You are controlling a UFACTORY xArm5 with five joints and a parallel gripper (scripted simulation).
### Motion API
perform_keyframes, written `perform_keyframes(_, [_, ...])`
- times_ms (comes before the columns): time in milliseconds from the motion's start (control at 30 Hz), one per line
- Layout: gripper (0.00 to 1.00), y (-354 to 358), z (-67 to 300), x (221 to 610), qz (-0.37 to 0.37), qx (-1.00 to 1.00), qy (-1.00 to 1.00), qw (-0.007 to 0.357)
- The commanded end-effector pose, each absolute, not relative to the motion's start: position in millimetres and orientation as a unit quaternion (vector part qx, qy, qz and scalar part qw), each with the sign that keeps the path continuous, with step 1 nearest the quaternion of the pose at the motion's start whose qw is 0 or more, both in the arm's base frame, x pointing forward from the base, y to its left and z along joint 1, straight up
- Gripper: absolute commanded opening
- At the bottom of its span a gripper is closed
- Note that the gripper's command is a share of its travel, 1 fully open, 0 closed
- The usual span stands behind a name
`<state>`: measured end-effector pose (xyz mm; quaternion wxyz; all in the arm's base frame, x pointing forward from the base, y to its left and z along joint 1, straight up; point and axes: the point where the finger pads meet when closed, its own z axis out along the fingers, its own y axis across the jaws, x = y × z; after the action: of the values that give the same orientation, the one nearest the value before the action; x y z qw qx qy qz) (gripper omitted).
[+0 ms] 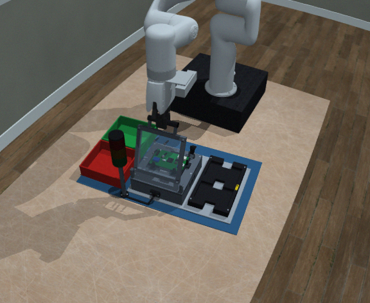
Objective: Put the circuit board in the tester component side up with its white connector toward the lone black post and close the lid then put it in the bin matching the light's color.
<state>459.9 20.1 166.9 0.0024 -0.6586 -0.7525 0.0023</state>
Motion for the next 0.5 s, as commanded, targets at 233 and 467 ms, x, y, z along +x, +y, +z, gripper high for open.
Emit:
perform_keyframes(233, [0.00, 15, 153, 425, -0.001, -0.659, -0.753, -0.001])
perform_keyframes(467, [0.00, 13, 143, 411, -0.001, -0.659, -0.753, -0.001])
